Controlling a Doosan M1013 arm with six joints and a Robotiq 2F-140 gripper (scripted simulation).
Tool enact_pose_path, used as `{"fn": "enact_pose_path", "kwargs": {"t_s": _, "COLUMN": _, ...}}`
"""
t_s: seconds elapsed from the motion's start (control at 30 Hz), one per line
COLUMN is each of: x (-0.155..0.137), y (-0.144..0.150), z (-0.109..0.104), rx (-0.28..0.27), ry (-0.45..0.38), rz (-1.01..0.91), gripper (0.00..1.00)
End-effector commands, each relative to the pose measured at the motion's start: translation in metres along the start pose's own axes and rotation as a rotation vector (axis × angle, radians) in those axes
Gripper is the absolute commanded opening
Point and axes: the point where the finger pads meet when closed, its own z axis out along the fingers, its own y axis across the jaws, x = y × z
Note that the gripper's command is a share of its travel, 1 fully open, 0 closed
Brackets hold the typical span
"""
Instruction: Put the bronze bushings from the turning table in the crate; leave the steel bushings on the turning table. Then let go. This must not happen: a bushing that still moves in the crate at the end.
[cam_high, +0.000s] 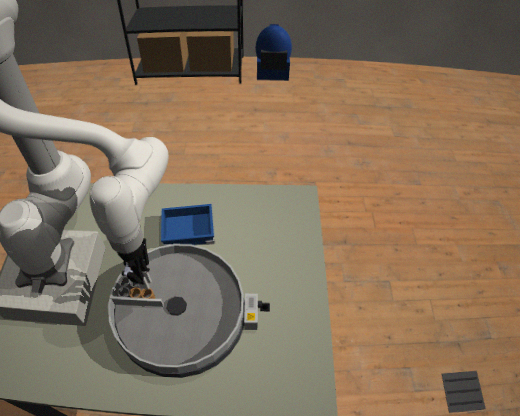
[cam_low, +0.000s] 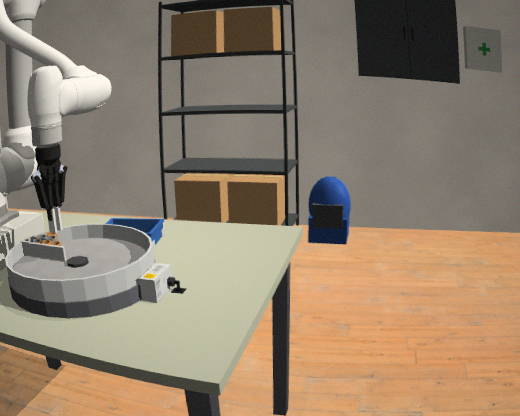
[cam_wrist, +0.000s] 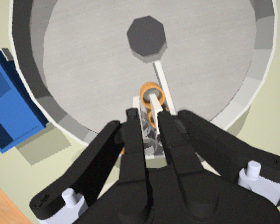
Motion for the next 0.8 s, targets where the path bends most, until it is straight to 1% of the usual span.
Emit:
{"fn": "enact_pose_path", "kwargs": {"t_s": 0.0, "x": 0.000, "y": 0.000, "z": 0.000, "rx": 0.000, "ry": 0.000, "rz": 0.000, "gripper": 0.10}}
{"fn": "enact_pose_path", "kwargs": {"t_s": 0.3, "x": 0.000, "y": 0.000, "z": 0.000, "rx": 0.000, "ry": 0.000, "rz": 0.000, "gripper": 0.10}}
{"fn": "enact_pose_path", "kwargs": {"t_s": 0.37, "x": 0.000, "y": 0.000, "z": 0.005, "rx": 0.000, "ry": 0.000, "rz": 0.000, "gripper": 0.10}}
{"fn": "enact_pose_path", "kwargs": {"t_s": 0.5, "x": 0.000, "y": 0.000, "z": 0.021, "rx": 0.000, "ry": 0.000, "rz": 0.000, "gripper": 0.10}}
{"fn": "enact_pose_path", "kwargs": {"t_s": 0.77, "x": 0.000, "y": 0.000, "z": 0.023, "rx": 0.000, "ry": 0.000, "rz": 0.000, "gripper": 0.10}}
